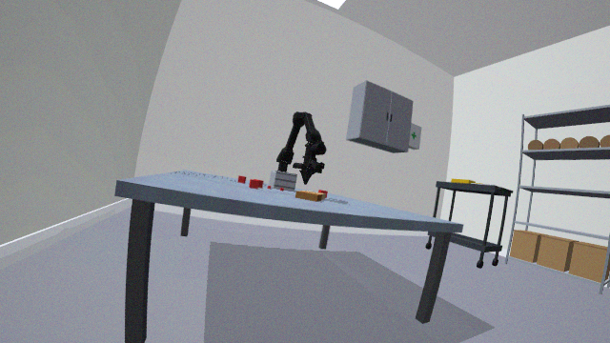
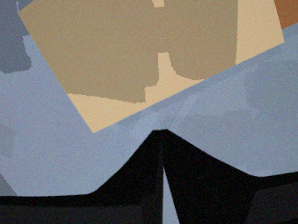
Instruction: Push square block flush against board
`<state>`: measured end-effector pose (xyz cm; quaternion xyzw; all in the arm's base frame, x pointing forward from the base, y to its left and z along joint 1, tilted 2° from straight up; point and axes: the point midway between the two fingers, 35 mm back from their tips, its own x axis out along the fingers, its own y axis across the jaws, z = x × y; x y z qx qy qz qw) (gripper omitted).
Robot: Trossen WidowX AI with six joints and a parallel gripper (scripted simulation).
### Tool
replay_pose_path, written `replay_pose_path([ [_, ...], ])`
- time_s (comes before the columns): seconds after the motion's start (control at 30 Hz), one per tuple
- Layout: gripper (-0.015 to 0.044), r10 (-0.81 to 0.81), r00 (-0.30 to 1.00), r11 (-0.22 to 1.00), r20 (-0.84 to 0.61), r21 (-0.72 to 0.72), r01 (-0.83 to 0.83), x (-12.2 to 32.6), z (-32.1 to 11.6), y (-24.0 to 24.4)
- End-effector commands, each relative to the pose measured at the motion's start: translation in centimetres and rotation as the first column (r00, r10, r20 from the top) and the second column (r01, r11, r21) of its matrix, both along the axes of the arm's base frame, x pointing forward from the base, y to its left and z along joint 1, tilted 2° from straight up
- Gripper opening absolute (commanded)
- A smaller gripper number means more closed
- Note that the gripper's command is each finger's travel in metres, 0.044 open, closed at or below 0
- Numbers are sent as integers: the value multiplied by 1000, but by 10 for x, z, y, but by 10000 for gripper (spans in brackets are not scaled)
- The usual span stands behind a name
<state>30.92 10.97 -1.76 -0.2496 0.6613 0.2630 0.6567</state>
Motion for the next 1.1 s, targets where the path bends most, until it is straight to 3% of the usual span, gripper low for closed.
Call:
replay_pose_path([
  [0.0, 0, 131, 991, 991, 4, -4, -131, 8, 1, -10],
  [0.2, 0, 333, 943, 943, 4, -3, -333, 17, 0, -25],
  [0.43, 0, 336, 942, 942, 4, -3, -336, 17, -3, -25],
  [0.6, 0, 381, 924, 924, 4, -3, -381, 18, -55, -29],
  [1.07, 0, 381, 924, 924, 5, -2, -381, 22, -55, -22],
])
